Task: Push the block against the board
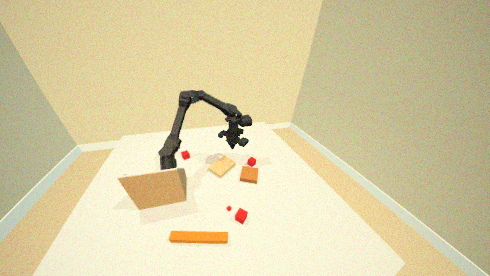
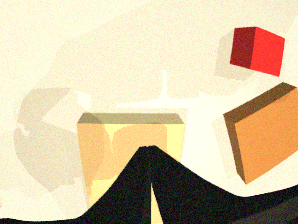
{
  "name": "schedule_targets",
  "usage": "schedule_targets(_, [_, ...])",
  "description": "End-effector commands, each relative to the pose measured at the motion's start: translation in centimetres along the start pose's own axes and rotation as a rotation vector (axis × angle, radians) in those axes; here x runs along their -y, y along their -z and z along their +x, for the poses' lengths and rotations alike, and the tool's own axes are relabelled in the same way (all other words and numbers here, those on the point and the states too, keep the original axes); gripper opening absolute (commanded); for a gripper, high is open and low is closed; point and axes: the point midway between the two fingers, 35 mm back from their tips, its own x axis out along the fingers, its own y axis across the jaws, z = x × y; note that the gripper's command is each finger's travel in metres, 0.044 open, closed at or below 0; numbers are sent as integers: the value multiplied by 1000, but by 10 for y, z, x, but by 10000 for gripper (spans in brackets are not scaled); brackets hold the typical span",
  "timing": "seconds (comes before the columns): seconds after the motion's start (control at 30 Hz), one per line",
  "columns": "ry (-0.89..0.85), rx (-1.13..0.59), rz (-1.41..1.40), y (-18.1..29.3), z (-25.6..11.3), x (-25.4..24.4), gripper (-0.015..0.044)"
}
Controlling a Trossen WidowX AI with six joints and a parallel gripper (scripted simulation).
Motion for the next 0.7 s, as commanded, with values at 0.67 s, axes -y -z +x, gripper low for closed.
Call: schedule_targets(0.67, [-1, 4, 825, -18, 36, 76, 0])
